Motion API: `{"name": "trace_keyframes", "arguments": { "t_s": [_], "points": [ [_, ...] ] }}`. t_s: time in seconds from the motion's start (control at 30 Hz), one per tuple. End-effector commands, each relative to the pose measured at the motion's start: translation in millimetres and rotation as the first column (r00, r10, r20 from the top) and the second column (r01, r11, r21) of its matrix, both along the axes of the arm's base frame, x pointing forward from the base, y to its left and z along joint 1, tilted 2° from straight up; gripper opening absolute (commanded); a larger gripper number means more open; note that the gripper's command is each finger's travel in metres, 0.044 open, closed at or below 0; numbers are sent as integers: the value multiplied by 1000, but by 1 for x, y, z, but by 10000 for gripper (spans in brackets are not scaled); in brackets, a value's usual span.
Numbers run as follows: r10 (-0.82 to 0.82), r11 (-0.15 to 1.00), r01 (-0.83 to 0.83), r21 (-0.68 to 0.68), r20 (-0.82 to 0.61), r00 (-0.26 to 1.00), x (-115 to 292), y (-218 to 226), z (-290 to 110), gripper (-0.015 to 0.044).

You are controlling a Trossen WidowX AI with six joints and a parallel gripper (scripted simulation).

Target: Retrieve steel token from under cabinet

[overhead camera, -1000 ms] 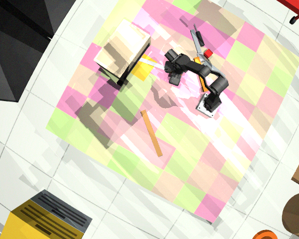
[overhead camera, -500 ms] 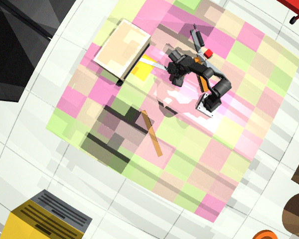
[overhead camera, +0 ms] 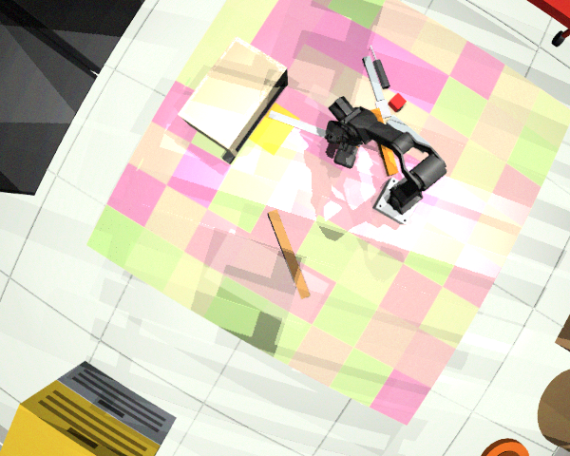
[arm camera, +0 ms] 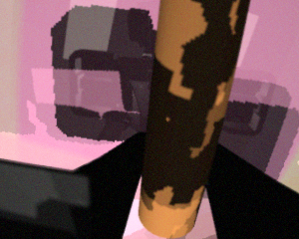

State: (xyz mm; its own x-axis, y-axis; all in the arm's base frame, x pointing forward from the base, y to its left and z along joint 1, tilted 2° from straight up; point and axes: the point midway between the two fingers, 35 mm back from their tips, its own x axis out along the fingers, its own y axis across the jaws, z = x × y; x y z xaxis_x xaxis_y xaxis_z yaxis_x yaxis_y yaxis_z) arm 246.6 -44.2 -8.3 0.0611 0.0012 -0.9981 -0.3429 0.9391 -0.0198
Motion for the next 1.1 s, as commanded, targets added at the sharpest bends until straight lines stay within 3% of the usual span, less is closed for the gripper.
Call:
{"name": "trace_keyframes", "arguments": {
  "t_s": [0.0,1.07],
  "points": [
    [0,1000,0,-1,-2,1000,-7,-3,-1,0],
    [74,997,-74,-8,-2,997,-4,-27,2,0]
  ]
}}
